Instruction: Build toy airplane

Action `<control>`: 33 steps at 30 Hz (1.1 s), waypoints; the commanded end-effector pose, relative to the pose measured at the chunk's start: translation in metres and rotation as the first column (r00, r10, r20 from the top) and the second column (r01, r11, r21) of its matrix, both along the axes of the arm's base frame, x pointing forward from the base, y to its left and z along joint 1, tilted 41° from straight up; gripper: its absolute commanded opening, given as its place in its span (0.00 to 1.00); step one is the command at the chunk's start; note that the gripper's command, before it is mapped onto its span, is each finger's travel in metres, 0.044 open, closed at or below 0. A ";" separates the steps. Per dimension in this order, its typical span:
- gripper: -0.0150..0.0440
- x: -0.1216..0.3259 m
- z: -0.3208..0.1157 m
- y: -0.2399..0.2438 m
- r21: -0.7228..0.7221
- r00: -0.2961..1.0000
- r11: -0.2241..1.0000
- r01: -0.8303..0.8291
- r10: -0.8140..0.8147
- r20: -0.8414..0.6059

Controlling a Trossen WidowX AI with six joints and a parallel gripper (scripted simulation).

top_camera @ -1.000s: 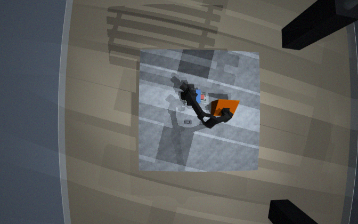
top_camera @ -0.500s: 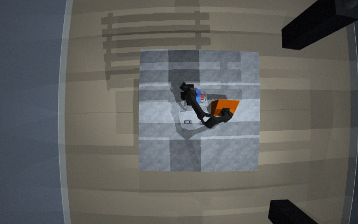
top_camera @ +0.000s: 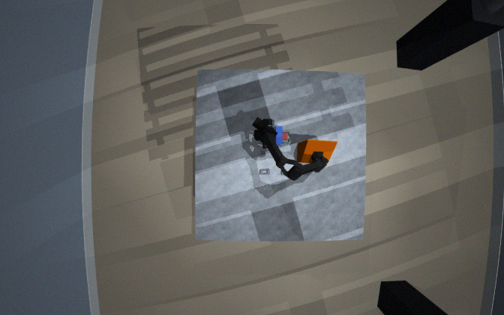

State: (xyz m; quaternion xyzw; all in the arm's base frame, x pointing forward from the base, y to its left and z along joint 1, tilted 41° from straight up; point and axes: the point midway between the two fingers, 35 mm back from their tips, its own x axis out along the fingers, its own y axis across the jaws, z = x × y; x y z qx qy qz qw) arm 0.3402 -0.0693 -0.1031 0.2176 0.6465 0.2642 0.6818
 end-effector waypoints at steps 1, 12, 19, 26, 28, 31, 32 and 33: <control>0.36 -0.002 -0.007 0.006 0.008 1.000 1.000 0.004 -0.004 -0.011; 0.36 -0.002 -0.014 0.012 0.009 1.000 1.000 0.004 -0.004 -0.011; 0.26 -0.002 -0.012 0.011 0.004 1.000 1.000 -0.001 0.001 -0.006; 0.39 -0.002 -0.012 0.011 0.004 1.000 1.000 -0.001 0.001 -0.006; 0.48 -0.002 -0.012 0.011 0.004 1.000 1.000 -0.001 0.001 -0.006; 0.61 -0.002 -0.012 0.011 0.004 1.000 1.000 -0.001 0.001 -0.006; 0.65 -0.002 -0.012 0.011 0.004 1.000 1.000 -0.001 0.001 -0.006; 0.69 -0.002 -0.012 0.011 0.004 1.000 1.000 -0.001 0.001 -0.006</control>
